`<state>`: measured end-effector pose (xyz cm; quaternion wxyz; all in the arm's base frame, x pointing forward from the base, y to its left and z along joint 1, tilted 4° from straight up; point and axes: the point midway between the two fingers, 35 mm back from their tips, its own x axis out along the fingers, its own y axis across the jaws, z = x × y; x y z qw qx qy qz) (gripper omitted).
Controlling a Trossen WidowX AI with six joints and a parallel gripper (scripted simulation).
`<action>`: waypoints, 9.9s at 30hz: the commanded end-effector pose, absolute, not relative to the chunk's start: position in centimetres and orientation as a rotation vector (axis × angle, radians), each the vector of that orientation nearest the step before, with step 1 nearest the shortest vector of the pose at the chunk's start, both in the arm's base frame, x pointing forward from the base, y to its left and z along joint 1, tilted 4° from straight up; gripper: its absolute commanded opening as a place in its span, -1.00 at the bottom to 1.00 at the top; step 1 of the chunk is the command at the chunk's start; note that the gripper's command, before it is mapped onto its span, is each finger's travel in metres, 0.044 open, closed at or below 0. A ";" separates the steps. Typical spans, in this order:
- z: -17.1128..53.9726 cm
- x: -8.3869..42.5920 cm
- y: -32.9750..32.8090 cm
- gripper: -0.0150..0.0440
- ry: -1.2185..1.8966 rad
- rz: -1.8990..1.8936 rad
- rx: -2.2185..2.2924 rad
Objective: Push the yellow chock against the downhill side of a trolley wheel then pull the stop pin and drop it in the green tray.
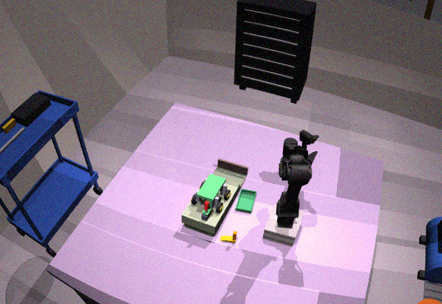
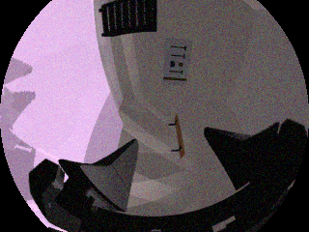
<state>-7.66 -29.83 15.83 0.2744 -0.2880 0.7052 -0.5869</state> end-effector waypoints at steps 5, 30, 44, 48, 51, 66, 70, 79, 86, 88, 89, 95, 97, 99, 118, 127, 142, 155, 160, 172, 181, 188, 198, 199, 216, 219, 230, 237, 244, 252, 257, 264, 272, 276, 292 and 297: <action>15.8 -5.8 -30.7 0.42 1.796 -1.563 -0.795; 15.0 18.7 -29.0 0.15 0.854 -1.100 -0.524; 14.7 28.2 -19.7 0.15 0.658 -0.756 -0.164; 14.7 29.7 -16.9 0.15 0.643 -0.676 -0.070; 14.7 30.6 -14.8 0.15 0.640 -0.619 0.001; 15.2 32.2 -3.5 0.15 0.720 -0.391 0.408; 15.5 31.7 -0.2 0.15 0.775 -0.356 0.543; 13.6 28.0 3.7 0.15 1.007 -0.441 0.781; 11.6 25.1 5.5 0.15 1.125 -0.650 1.007; 11.2 24.2 6.0 0.15 1.151 -0.721 1.065; 11.0 23.8 6.2 0.15 1.163 -0.759 1.092; 9.9 21.0 7.2 0.15 1.211 -1.011 1.236; 9.7 20.1 7.5 0.15 1.215 -1.096 1.272; 9.6 19.8 7.6 0.15 1.216 -1.127 1.284; 5.2 20.0 7.9 0.15 1.216 -1.127 1.284; 4.3 20.1 8.0 0.15 1.216 -1.127 1.284; 2.1 20.2 8.1 0.15 1.216 -1.127 1.284; 0.8 20.3 8.2 0.15 1.217 -1.127 1.283; 0.0 20.3 8.3 0.15 1.217 -1.127 1.283; -0.1 20.5 8.3 -0.27 1.212 -1.119 1.284; 0.5 20.4 8.2 -0.49 1.213 -1.121 1.284; 3.1 19.9 7.9 -0.49 1.216 -1.127 1.283; 6.5 19.7 7.5 -0.49 1.216 -1.127 1.283; 6.8 19.6 7.5 -0.49 1.216 -1.127 1.283; 12.6 19.4 7.2 -0.49 1.216 -1.127 1.283; 13.6 19.4 7.2 -0.49 1.216 -1.127 1.283; 14.4 19.5 7.3 -0.49 1.234 -1.093 1.249; 14.5 19.5 7.3 -0.49 1.320 -0.918 1.070; 14.5 19.5 7.3 -0.49 1.392 -0.736 0.882; 14.5 19.5 7.3 -0.49 1.452 -0.526 0.664; 14.5 19.5 7.3 -0.49 1.479 -0.395 0.526; 14.5 19.5 7.3 -0.49 1.502 -0.211 0.333; 14.5 19.5 7.3 -0.49 1.508 -0.093 0.208; 14.4 19.5 7.1 -0.49 1.508 -0.093 0.208; 13.8 20.1 2.0 -0.49 1.507 -0.098 0.203; 13.6 20.2 0.4 -0.49 1.507 -0.099 0.202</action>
